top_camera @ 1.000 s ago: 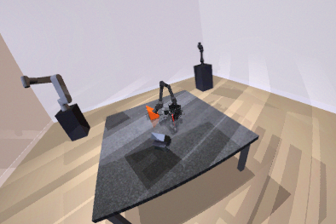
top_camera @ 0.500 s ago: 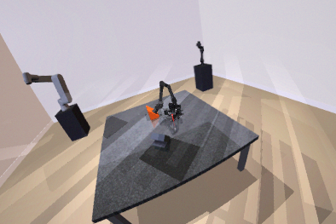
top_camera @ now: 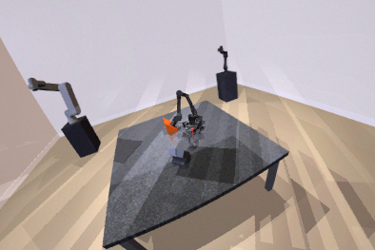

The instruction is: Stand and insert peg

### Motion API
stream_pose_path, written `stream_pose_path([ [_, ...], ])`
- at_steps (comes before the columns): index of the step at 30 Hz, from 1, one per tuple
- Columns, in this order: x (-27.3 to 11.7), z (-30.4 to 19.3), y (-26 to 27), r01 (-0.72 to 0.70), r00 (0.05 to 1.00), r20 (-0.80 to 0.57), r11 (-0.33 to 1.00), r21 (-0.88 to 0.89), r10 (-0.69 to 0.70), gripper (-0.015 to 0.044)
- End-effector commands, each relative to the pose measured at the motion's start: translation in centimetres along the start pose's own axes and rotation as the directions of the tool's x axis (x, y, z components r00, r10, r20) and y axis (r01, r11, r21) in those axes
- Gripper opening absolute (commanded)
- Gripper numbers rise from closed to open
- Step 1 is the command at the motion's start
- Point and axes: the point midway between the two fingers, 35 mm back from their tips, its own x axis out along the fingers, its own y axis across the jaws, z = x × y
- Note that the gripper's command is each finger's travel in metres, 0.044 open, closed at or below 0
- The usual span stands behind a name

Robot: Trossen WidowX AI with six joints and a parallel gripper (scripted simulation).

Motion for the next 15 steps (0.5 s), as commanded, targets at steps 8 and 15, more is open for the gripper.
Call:
stream_pose_path([
  [8,0.0,10.2,0.7,0.033,0.999,-0.041,0.998,0.045,-0.032,0.044],
  [15,-2.1,15.1,0.3,-0.05,0.999,0.021,0.999,0.01,0.05,0.044],
])
